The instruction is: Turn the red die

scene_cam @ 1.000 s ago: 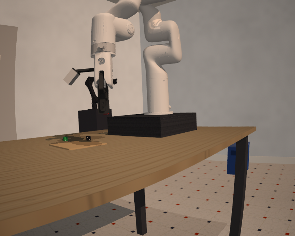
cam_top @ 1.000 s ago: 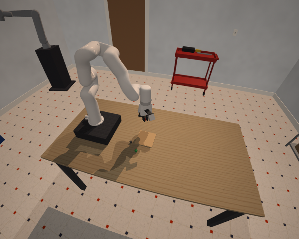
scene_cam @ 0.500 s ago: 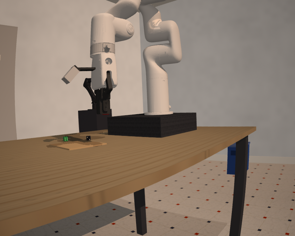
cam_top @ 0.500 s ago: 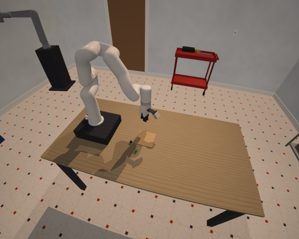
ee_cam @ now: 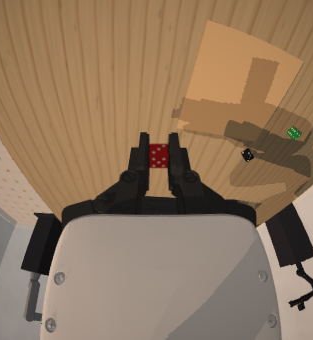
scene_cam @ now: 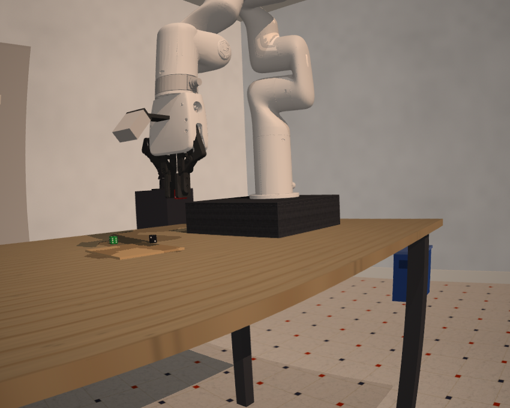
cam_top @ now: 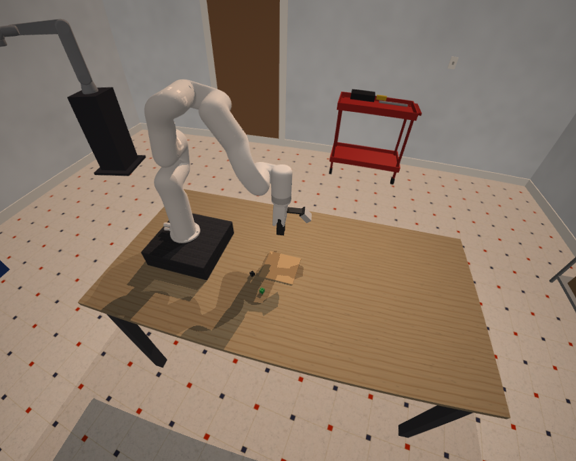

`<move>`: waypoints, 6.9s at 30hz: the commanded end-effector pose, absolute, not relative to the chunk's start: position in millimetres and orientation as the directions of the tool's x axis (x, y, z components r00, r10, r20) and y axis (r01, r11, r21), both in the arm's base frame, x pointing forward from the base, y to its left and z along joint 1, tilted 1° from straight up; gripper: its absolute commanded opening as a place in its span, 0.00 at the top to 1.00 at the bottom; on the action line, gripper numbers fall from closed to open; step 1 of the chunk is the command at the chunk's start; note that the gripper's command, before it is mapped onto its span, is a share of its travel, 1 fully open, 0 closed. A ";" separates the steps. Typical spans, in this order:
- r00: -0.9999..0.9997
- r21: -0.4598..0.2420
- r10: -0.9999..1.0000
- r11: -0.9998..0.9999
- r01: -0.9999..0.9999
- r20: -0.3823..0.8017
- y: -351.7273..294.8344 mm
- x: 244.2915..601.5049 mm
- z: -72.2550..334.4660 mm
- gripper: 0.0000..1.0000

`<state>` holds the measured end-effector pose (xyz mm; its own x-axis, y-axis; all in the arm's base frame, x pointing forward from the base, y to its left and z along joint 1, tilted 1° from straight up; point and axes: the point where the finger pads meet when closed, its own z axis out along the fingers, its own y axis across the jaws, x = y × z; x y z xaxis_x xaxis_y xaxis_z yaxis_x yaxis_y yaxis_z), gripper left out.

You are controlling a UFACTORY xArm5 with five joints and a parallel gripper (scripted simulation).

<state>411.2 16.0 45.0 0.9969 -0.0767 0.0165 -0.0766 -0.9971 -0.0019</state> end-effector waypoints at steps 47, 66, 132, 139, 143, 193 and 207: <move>0.697 -0.005 0.025 -0.999 0.040 0.716 17.9 402.9 44.1 0.89; 0.633 -0.001 0.026 -0.999 0.043 0.773 17.7 400.4 43.1 0.89; 0.627 -0.009 0.017 -0.999 0.038 0.779 18.2 401.8 -31.7 0.89; 0.627 -0.009 0.017 -0.999 0.038 0.779 18.3 401.8 -32.0 0.89; 0.627 -0.009 0.017 -0.999 0.038 0.779 18.4 401.9 -33.5 0.89; 0.627 -0.010 0.017 -0.999 0.039 0.779 18.8 401.9 -40.4 0.89; 0.627 -0.010 0.017 -0.999 0.039 0.779 18.8 401.9 -40.4 0.73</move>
<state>401.6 18.8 -41.0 0.6286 0.0168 0.7776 0.0388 -0.9992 -0.0098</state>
